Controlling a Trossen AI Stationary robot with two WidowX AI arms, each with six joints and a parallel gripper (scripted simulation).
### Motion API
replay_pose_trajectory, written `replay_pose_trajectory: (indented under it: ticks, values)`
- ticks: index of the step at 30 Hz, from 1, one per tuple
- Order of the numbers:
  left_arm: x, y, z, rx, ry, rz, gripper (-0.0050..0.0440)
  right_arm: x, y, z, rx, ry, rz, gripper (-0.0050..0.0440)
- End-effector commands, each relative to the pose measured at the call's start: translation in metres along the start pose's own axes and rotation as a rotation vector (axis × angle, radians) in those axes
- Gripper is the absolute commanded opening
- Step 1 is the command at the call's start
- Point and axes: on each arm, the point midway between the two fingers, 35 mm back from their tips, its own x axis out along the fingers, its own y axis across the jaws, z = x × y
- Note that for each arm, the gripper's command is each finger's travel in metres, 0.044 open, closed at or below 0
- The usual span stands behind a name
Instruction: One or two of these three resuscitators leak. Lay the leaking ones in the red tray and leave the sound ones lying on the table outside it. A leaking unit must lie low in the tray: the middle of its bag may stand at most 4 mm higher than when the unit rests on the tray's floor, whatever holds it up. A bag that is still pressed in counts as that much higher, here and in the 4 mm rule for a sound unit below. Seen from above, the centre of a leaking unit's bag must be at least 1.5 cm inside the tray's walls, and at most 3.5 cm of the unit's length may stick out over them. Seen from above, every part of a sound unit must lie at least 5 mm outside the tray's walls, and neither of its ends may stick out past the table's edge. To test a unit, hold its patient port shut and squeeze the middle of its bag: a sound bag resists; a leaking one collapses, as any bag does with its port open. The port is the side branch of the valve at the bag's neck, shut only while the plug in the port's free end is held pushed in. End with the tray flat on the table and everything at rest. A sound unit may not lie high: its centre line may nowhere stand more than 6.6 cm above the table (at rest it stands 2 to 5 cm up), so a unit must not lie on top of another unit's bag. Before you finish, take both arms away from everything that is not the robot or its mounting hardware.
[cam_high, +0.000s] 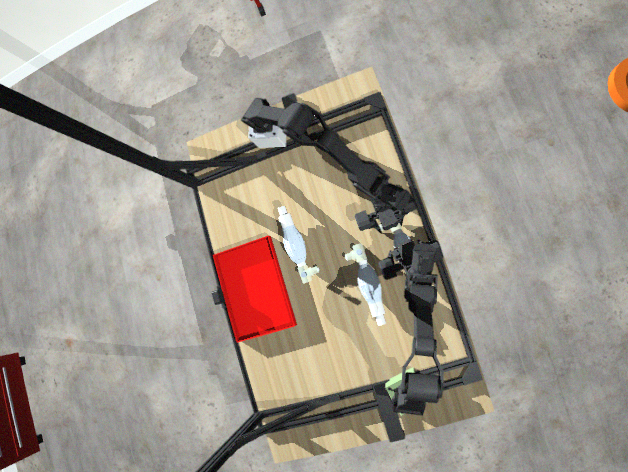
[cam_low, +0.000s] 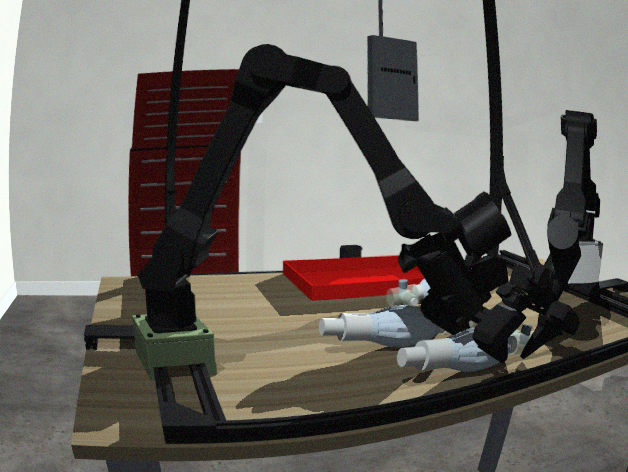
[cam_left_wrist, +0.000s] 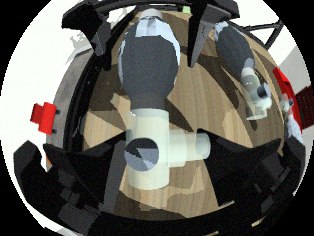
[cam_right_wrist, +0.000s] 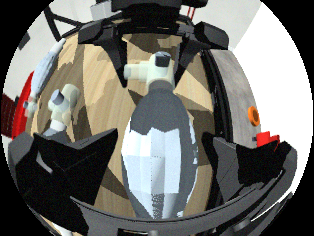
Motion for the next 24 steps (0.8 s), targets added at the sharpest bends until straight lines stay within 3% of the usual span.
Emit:
replay_pose_trajectory:
  ticks: [1, 11, 12, 24]
  values:
    - [-0.0002, 0.0004, 0.0007, 0.0, -0.002, 0.001, 0.0, -0.0003, 0.0001, 0.0003, -0.002, -0.001, 0.0, 0.044]
    - [-0.0002, 0.0004, 0.0007, 0.0, -0.002, 0.001, 0.0, -0.0003, 0.0001, 0.0003, -0.002, -0.001, 0.0, 0.044]
    - [-0.0008, 0.0013, 0.0014, 0.0, -0.004, 0.004, 0.0, -0.0004, -0.0001, 0.0007, -0.003, -0.001, -0.001, 0.0]
    - [-0.0008, 0.0013, 0.0014, 0.0, -0.004, 0.004, 0.0, -0.0004, -0.0001, 0.0007, -0.003, -0.001, -0.001, 0.0]
